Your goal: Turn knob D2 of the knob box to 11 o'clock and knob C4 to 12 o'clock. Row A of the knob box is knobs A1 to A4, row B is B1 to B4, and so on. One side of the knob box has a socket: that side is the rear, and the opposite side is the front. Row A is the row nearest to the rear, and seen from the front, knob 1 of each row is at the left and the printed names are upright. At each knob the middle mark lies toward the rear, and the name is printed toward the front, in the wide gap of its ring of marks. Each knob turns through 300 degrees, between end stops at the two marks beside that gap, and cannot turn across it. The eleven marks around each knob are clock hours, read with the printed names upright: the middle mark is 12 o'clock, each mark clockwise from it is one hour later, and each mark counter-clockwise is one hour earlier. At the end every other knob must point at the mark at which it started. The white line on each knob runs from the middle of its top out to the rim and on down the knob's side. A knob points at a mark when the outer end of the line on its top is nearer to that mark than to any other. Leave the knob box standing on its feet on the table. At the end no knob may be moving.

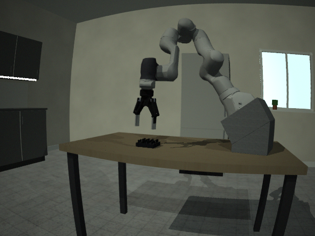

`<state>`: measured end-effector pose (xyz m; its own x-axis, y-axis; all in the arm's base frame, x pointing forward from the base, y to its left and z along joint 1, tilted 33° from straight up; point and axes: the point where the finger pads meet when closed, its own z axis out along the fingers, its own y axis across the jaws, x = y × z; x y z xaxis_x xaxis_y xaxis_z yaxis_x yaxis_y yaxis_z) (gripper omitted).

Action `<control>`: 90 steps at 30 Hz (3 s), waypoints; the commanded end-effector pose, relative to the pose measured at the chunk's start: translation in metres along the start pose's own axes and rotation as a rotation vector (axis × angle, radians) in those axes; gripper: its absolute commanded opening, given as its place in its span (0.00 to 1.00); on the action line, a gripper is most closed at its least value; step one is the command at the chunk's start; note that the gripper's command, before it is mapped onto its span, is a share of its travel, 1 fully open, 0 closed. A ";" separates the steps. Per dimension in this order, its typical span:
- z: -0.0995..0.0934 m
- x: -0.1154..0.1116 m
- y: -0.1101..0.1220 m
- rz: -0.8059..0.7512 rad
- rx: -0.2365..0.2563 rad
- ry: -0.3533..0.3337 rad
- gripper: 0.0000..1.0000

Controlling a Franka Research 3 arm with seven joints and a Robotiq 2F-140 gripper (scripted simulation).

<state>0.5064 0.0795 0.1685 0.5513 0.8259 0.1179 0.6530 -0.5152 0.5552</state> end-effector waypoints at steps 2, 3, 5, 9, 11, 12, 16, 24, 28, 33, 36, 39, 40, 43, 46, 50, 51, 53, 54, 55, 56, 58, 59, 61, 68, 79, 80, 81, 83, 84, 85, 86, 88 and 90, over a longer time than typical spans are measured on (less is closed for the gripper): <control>0.000 0.001 0.002 -0.140 0.027 -0.015 1.00; 0.000 0.003 0.003 -0.177 0.029 -0.014 1.00; -0.001 0.004 0.004 -0.202 0.030 -0.013 1.00; -0.001 0.005 0.005 -0.221 0.031 -0.013 0.12; -0.001 0.005 0.005 -0.221 0.031 -0.013 0.12; -0.001 0.005 0.005 -0.221 0.031 -0.013 0.12; -0.001 0.005 0.005 -0.221 0.031 -0.013 0.12; -0.001 0.005 0.005 -0.221 0.031 -0.013 0.12; -0.001 0.005 0.005 -0.221 0.031 -0.013 0.12; -0.001 0.005 0.005 -0.221 0.031 -0.013 0.12; -0.001 0.005 0.005 -0.221 0.031 -0.013 0.12; -0.001 0.005 0.005 -0.221 0.031 -0.013 0.12; -0.001 0.005 0.005 -0.221 0.031 -0.013 0.12; -0.001 0.005 0.005 -0.221 0.031 -0.013 0.12; -0.001 0.005 0.005 -0.221 0.031 -0.013 0.12; 0.000 0.005 0.005 -0.221 0.031 -0.013 0.12; 0.000 0.005 0.005 -0.221 0.031 -0.013 0.12; 0.000 0.005 0.005 -0.221 0.031 -0.013 0.12; 0.000 0.005 0.005 -0.221 0.031 -0.013 0.12; 0.001 0.005 0.005 -0.221 0.031 -0.013 0.12; 0.001 0.005 0.005 -0.221 0.031 -0.013 0.12; 0.003 0.005 0.005 -0.221 0.031 -0.013 0.12; 0.003 0.005 0.005 -0.221 0.031 -0.013 0.12; 0.005 0.005 0.005 -0.221 0.031 -0.013 0.12; 0.013 0.005 0.005 -0.221 0.031 -0.013 0.12; 0.025 0.005 0.004 -0.221 0.031 -0.013 0.12; 0.026 0.005 0.004 -0.221 0.031 -0.013 0.12; 0.027 0.005 0.004 -0.221 0.031 -0.013 0.12; 0.030 0.005 0.004 -0.221 0.031 -0.013 0.12; 0.031 0.005 0.004 -0.221 0.031 -0.013 0.12; 0.032 0.005 0.004 -0.221 0.031 -0.013 0.12; 0.032 0.005 0.004 -0.221 0.031 -0.013 0.12; 0.033 0.005 0.004 -0.221 0.031 -0.013 0.12; 0.035 0.005 0.004 -0.221 0.031 -0.013 0.12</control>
<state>0.5267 0.0731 0.1426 0.3906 0.9201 -0.0285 0.7831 -0.3158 0.5358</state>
